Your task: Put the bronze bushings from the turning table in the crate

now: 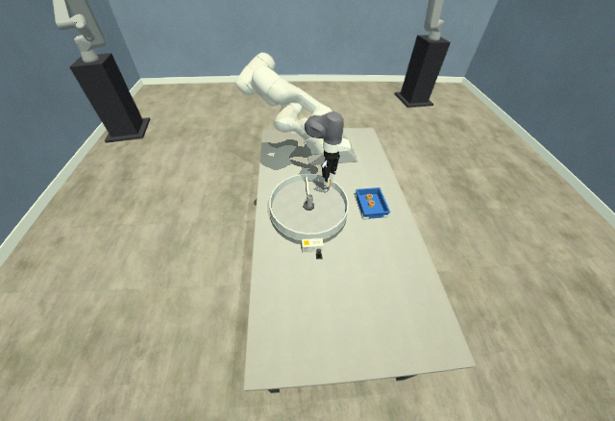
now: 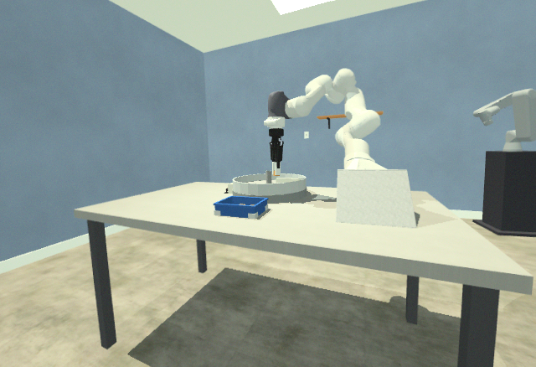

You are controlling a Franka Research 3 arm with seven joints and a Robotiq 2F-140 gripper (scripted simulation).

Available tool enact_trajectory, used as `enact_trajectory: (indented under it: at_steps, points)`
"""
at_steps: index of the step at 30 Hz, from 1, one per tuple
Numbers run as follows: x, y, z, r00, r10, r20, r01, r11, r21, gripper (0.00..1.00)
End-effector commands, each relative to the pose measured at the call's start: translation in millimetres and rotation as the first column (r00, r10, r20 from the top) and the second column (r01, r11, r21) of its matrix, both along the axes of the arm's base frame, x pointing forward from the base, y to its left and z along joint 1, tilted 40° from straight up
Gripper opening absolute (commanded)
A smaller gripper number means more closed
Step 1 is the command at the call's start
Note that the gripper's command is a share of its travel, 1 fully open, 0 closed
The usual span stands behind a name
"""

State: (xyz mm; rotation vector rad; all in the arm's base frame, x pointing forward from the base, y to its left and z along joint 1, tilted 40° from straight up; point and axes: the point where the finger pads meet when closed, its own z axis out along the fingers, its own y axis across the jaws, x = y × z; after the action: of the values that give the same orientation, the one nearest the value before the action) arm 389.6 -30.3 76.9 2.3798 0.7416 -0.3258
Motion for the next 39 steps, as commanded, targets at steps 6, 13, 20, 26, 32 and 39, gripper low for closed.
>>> enact_trajectory:
  at_steps: [6, 13, 20, 26, 32, 39]
  points:
    - [-5.2, 14.0, 26.6, 1.000, -0.003, -0.031, 0.003, 1.000, -0.018, 0.00]
    - [-4.3, 21.6, 35.7, 1.000, -0.003, -0.031, 0.003, 1.000, -0.018, 0.00]
    - [-4.3, 21.9, 36.1, 1.000, -0.003, -0.031, 0.003, 1.000, -0.018, 0.00]
    - [-4.3, 21.9, 36.1, 1.000, -0.003, -0.031, 0.003, 1.000, -0.018, 0.00]
    - [-4.3, 21.9, 36.1, 1.000, -0.003, -0.031, 0.003, 1.000, -0.018, 0.00]
    - [-4.3, 21.9, 36.1, 1.000, -0.003, -0.031, 0.003, 1.000, -0.018, 0.00]
